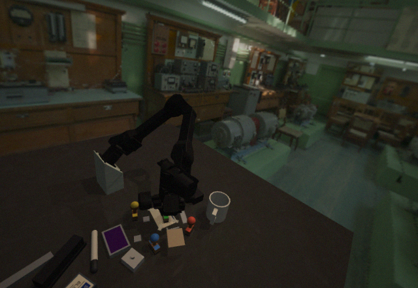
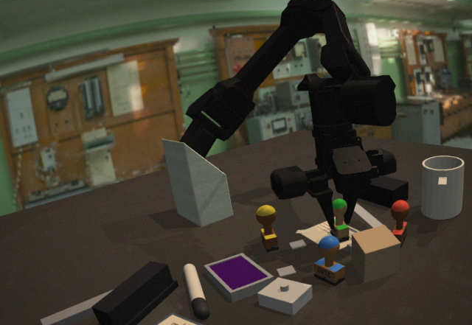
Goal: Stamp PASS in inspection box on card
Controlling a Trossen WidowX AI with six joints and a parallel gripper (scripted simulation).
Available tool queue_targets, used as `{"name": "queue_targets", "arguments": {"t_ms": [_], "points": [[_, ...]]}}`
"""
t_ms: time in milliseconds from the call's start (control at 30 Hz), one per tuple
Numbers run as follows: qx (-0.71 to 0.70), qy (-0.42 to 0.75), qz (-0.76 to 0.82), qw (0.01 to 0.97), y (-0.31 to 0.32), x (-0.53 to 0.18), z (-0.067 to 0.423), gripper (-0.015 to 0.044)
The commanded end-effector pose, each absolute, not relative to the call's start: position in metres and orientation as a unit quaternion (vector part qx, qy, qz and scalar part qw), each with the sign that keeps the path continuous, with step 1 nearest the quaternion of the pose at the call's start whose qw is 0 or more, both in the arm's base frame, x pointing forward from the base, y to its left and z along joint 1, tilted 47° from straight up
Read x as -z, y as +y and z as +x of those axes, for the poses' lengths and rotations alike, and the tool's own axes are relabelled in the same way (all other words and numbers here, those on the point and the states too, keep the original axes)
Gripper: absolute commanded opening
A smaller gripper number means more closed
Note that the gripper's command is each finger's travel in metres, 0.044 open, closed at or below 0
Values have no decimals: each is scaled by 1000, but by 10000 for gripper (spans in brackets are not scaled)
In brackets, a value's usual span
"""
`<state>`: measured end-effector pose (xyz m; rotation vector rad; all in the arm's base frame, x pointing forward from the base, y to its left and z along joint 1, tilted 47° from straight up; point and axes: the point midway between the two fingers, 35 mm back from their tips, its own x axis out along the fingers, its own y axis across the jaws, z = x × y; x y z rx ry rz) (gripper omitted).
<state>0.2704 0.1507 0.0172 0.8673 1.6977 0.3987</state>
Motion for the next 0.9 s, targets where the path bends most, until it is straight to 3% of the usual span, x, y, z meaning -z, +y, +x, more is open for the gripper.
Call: {"name": "queue_targets", "arguments": {"t_ms": [0,867], "points": [[-171,722,368,561,151,-18,270,0],[-170,722,367,562,134,-32,274,0]]}}
